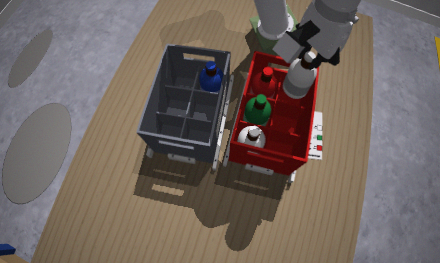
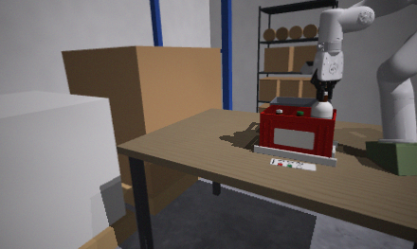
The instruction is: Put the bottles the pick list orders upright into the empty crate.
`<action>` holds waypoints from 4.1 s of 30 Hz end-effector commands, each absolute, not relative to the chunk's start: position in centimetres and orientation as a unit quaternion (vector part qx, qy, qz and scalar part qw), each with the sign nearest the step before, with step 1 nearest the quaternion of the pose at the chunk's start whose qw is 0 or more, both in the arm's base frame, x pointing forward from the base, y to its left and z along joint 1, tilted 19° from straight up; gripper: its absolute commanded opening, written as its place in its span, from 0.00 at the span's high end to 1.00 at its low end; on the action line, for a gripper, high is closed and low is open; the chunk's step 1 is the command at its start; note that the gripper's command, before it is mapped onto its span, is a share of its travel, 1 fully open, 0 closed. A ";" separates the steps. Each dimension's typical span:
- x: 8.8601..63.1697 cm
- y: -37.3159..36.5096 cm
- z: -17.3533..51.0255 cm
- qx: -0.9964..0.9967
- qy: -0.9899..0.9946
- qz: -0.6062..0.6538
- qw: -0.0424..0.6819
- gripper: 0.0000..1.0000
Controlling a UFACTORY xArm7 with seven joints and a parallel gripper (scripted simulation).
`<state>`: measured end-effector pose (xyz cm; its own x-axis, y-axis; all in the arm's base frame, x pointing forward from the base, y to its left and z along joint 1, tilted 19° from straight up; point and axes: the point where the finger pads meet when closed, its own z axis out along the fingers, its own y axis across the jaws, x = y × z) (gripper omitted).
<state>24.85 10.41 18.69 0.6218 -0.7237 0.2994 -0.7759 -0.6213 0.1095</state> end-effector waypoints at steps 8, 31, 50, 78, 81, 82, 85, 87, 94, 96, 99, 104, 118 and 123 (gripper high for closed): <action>25.1 10.2 17.9 0.893 -0.419 0.115 0.113 1.00; 25.3 9.6 15.9 0.893 -0.419 0.115 0.113 1.00; 25.5 9.1 14.2 0.893 -0.419 0.115 0.113 1.00; 25.8 8.4 12.0 0.893 -0.419 0.115 0.113 1.00; 25.8 8.4 12.0 0.893 -0.419 0.115 0.113 1.00; 25.8 8.4 12.0 0.893 -0.419 0.115 0.113 1.00; 25.8 8.4 12.0 0.893 -0.419 0.115 0.113 1.00; 25.8 8.4 12.0 0.893 -0.419 0.115 0.113 1.00; 25.8 8.4 12.0 0.893 -0.419 0.115 0.113 1.00; 25.8 8.4 12.0 0.893 -0.419 0.115 0.113 1.00; 25.8 8.4 12.0 0.893 -0.419 0.115 0.113 1.00; 25.8 8.4 12.0 0.893 -0.419 0.115 0.113 1.00; 25.7 8.4 12.0 0.893 -0.419 0.115 0.113 1.00; 25.8 8.3 11.9 0.893 -0.419 0.115 0.113 1.00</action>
